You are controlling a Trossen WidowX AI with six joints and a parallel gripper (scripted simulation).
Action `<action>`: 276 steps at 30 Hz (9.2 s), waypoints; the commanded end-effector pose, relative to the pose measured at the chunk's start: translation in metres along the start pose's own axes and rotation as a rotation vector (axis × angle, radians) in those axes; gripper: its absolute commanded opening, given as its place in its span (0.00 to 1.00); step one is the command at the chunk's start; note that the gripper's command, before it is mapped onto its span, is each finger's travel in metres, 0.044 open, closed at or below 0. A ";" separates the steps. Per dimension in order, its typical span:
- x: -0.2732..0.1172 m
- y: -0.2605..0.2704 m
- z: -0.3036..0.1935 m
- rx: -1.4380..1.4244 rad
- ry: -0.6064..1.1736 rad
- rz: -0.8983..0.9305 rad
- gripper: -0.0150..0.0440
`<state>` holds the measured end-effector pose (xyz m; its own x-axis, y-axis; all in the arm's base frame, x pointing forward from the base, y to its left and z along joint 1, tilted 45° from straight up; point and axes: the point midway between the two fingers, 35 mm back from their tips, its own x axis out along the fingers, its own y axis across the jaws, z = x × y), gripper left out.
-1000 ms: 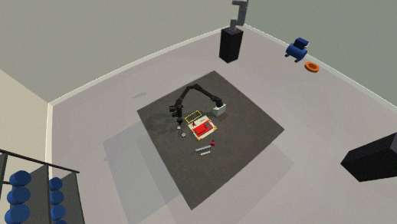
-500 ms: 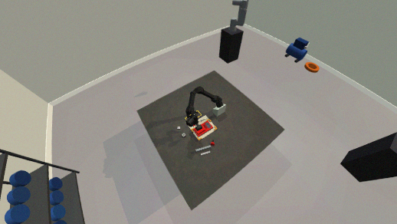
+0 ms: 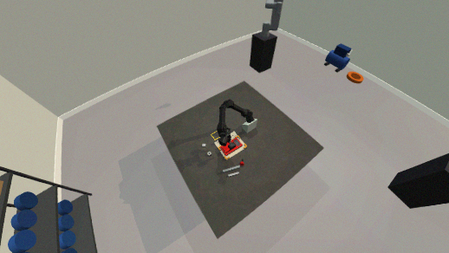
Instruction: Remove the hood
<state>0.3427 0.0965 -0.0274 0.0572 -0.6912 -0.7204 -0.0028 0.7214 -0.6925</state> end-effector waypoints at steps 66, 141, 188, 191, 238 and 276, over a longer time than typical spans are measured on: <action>0.056 -0.002 0.000 0.002 -0.001 -0.008 1.00; 0.047 -0.001 0.000 0.007 -0.001 -0.003 0.25; -0.007 -0.131 -0.006 -0.001 -0.003 0.005 0.25; -0.007 -0.147 -0.011 0.000 -0.003 0.003 0.25; 0.019 -0.208 -0.035 0.004 0.001 -0.008 0.25; 0.055 -0.209 -0.036 0.004 0.001 -0.011 0.25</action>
<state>0.3116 -0.0909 0.0789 0.0595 -0.6950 -0.7166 0.0094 0.7182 -0.6958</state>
